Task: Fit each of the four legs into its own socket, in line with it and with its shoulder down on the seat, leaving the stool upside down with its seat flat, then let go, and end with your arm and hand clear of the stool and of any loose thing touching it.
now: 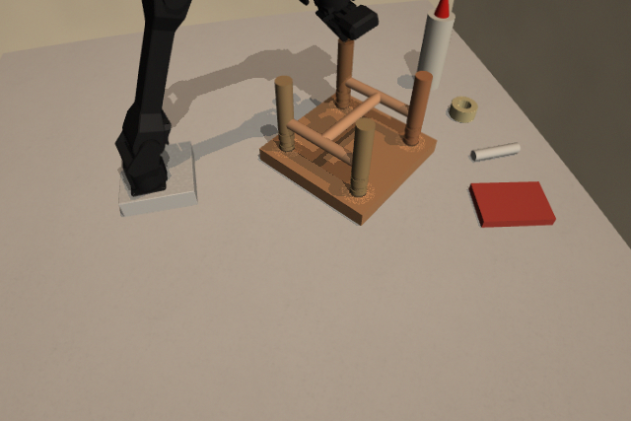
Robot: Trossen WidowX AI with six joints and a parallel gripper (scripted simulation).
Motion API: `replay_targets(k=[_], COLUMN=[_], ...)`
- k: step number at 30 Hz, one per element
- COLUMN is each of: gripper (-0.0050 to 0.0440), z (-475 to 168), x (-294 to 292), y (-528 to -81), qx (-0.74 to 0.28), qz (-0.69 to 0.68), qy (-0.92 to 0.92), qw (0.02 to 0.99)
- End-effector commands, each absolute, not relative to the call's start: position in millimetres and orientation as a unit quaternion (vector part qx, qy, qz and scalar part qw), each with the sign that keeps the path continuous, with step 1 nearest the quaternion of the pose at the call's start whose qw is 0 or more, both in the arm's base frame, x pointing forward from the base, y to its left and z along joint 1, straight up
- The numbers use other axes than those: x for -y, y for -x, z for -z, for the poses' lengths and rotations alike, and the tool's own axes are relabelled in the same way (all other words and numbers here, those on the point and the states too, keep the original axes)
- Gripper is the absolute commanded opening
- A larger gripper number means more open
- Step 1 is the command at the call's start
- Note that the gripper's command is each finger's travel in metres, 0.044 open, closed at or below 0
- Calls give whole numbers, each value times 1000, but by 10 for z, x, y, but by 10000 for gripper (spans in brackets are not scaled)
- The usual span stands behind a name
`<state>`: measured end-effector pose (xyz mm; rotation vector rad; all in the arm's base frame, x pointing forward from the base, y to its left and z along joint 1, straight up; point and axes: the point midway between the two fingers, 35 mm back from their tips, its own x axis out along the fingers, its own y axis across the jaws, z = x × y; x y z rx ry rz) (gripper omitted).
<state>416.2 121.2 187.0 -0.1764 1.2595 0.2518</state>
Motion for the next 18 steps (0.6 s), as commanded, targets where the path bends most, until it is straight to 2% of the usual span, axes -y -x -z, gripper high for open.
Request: replay_targets(k=[1,18], gripper=[0,0], z=[-1624,-1570], x=[-1207,-1207], y=[-4155,-4152], qx=[-605,-605], qz=[-114,-114], qy=[85,85], qw=[783,783])
